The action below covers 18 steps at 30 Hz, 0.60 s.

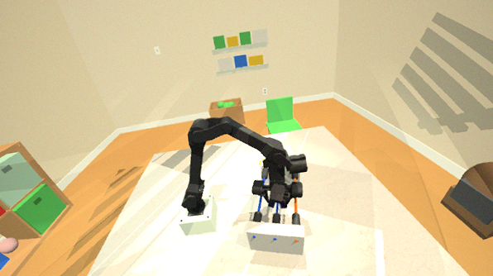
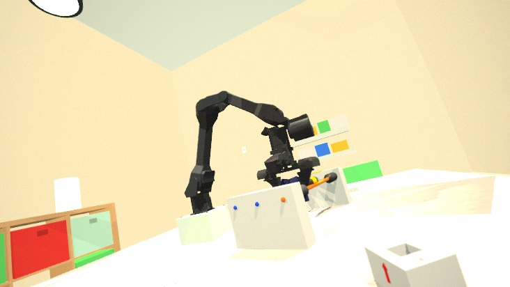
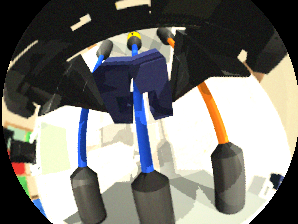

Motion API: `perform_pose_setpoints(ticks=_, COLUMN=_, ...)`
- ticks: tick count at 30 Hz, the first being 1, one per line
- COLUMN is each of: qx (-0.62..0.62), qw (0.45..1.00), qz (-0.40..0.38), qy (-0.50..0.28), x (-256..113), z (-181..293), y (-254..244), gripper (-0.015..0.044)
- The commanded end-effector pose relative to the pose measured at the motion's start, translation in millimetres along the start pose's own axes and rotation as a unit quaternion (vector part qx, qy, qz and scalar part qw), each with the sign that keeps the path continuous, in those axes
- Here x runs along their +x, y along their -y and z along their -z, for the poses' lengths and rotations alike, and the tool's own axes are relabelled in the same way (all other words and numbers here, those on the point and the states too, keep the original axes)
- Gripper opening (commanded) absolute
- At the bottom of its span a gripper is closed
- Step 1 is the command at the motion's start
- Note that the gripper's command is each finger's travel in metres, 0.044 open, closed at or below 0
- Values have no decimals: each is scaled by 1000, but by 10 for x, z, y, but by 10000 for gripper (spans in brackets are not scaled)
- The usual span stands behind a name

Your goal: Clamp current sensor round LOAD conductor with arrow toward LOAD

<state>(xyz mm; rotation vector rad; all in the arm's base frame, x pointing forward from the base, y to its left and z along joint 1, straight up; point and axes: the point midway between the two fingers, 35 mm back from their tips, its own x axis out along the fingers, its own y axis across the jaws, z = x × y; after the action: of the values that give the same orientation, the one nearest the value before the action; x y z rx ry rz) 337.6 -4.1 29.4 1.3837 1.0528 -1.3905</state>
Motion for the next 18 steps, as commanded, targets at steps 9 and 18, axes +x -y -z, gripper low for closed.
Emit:
perform_pose_setpoints(ticks=9, qx=0, qw=1000, qz=0, qy=0, x=0, z=0, y=0, gripper=53)
perform_pose_setpoints(ticks=18, qx=0, qw=1000, qz=0, qy=0, x=0, z=0, y=0, gripper=289)
